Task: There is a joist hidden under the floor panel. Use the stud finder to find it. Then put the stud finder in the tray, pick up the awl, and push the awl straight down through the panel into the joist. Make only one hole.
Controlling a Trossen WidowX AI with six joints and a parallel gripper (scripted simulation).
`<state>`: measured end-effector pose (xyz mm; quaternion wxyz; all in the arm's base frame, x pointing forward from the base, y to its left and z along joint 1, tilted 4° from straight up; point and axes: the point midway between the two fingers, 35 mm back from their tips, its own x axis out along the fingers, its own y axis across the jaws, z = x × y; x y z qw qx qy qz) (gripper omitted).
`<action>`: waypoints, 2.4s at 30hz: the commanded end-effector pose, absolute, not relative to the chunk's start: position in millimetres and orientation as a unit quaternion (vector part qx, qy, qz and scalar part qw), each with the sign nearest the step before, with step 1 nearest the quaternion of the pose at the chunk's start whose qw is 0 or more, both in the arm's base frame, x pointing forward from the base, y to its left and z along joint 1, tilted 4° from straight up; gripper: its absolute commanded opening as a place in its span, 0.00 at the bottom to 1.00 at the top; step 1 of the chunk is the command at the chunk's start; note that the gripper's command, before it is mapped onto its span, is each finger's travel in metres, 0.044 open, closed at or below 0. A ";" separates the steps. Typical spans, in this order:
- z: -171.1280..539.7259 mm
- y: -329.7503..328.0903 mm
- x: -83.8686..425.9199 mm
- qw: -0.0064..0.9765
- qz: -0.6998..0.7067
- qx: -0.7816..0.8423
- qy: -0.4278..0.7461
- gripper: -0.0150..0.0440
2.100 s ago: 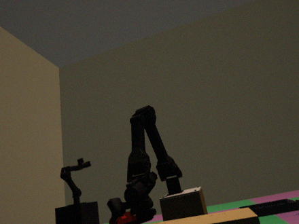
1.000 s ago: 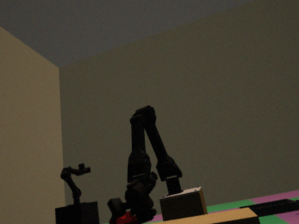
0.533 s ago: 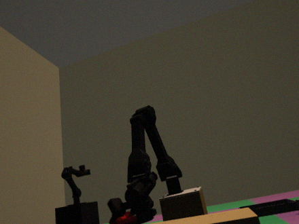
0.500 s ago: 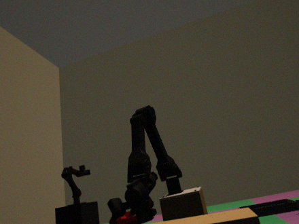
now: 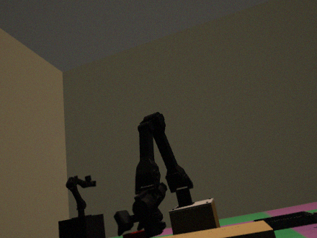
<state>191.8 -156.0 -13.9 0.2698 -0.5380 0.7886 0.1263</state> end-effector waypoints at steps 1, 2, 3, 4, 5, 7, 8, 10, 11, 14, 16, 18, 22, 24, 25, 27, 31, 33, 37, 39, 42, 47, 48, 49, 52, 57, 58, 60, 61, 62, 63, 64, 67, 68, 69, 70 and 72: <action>-13.9 -156.0 191.8 0.270 0.126 -0.538 0.789 1.00; -13.9 -156.0 191.8 0.270 0.126 -0.538 0.789 1.00; -13.9 -156.0 191.8 0.270 0.126 -0.538 0.789 1.00; -13.9 -156.0 191.8 0.270 0.126 -0.538 0.789 1.00; -13.9 -156.0 191.8 0.270 0.126 -0.538 0.789 1.00; -13.9 -156.0 191.8 0.270 0.126 -0.538 0.789 1.00; -13.8 -155.8 191.9 0.270 0.126 -0.538 0.789 1.00; -13.3 -154.9 192.3 0.270 0.126 -0.538 0.788 1.00; -12.8 -154.3 192.6 0.270 0.126 -0.538 0.788 1.00; -11.0 -151.4 193.8 0.270 0.127 -0.538 0.788 1.00; -9.5 -149.2 194.6 0.271 0.127 -0.538 0.788 1.00; -8.1 -147.0 195.5 0.271 0.127 -0.538 0.788 1.00; -5.0 -142.7 197.0 0.271 0.127 -0.538 0.788 1.00; -3.4 -140.5 197.8 0.271 0.127 -0.538 0.788 1.00; -2.6 -139.4 198.1 0.271 0.127 -0.538 0.788 1.00; -1.0 -137.2 198.8 0.271 0.127 -0.538 0.788 1.00; 2.3 -133.0 200.0 0.271 0.127 -0.538 0.788 1.00; 8.2 -133.3 199.9 0.270 0.127 -0.538 0.788 1.00; 39.7 -134.6 197.2 0.268 0.128 -0.538 0.789 1.00; 60.8 -135.3 193.1 0.267 0.128 -0.538 0.789 1.00; 69.3 -135.5 191.0 0.266 0.129 -0.538 0.789 1.00; 55.7 -136.4 188.3 0.308 0.113 -0.510 0.795 1.00; 48.7 -137.5 183.0 0.353 0.097 -0.475 0.801 1.00; 40.6 -138.3 177.8 0.406 0.076 -0.429 0.804 1.00; 20.9 -138.6 170.7 0.550 0.006 -0.283 0.786 1.00; 9.5 -143.5 179.4 0.729 -0.107 -0.039 0.675 1.00; 10.8 -145.7 182.6 0.755 -0.126 0.007 0.643 1.00; 15.7 -150.2 189.1 0.796 -0.154 0.087 0.579 1.00; 17.7 -151.7 190.8 0.806 -0.161 0.107 0.560 1.00; 18.4 -152.2 191.3 0.809 -0.163 0.114 0.554 1.00; 18.4 -152.2 191.3 0.809 -0.163 0.114 0.554 1.00; 18.4 -152.2 191.3 0.809 -0.163 0.114 0.554 1.00; 18.4 -152.2 191.3 0.809 -0.163 0.114 0.554 1.00; 18.4 -152.2 191.3 0.809 -0.163 0.114 0.554 1.00; 18.4 -152.2 191.3 0.809 -0.163 0.114 0.554 1.00; 18.4 -152.2 191.3 0.809 -0.163 0.114 0.554 1.00; 18.4 -152.2 191.3 0.809 -0.163 0.114 0.554 1.00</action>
